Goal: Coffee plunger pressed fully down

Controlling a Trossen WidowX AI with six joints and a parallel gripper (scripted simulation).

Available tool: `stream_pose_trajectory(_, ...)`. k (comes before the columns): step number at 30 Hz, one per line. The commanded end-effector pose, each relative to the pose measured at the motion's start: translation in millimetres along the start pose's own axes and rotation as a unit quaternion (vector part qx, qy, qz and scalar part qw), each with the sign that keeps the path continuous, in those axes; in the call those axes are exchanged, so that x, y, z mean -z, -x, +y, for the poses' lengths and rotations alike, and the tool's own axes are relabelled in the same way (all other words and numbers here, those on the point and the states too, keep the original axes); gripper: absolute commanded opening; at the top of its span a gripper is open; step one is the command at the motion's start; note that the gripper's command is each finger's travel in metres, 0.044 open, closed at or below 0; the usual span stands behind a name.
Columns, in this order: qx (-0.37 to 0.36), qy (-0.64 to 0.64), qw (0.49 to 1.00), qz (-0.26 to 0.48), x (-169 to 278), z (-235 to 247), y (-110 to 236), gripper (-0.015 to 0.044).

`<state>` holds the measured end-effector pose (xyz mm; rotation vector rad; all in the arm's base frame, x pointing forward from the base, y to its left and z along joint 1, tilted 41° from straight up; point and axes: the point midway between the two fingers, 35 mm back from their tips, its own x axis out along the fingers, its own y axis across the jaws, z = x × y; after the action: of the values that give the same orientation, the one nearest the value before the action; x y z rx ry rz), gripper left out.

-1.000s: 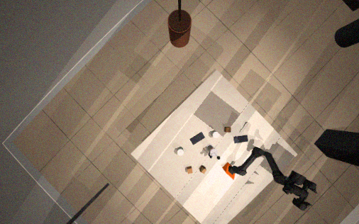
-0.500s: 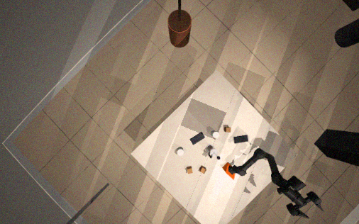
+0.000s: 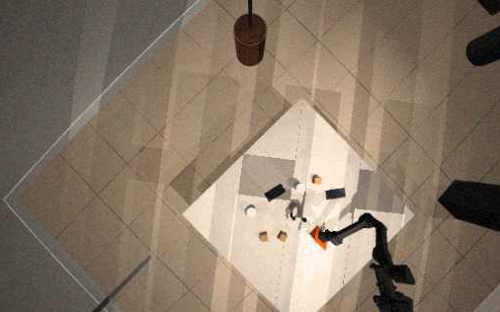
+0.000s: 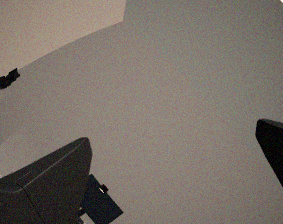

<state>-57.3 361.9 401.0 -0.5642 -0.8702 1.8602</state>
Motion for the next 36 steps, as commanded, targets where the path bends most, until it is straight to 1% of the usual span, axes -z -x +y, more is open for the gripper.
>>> stream_pose_trajectory(1,0.025,-0.105,0.987,0.122,56,-3,-1,0.044)
stream_pose_trajectory(4,0.062,-0.189,0.953,0.229,105,-3,10,0.044)
stream_pose_trajectory(7,0.11,-0.26,0.9,0.331,151,-1,29,0.044)
stream_pose_trajectory(11,0.188,-0.325,0.807,0.456,205,4,68,0.044)
stream_pose_trajectory(15,0.282,-0.358,0.69,0.562,245,10,119,0.044)
stream_pose_trajectory(20,0.412,-0.336,0.529,0.661,271,13,193,0.044)
stream_pose_trajectory(23,0.495,-0.282,0.43,0.7,273,9,240,0.044)
stream_pose_trajectory(25,0.545,-0.231,0.375,0.714,267,4,269,0.044)
stream_pose_trajectory(26,0.563,-0.208,0.356,0.716,264,1,279,0.044)
stream_pose_trajectory(28,0.577,-0.188,0.343,0.717,260,-2,287,0.044)
stream_pose_trajectory(32,0.578,-0.188,0.342,0.717,264,7,294,0.044)
stream_pose_trajectory(36,0.58,-0.187,0.34,0.716,272,29,310,0.044)
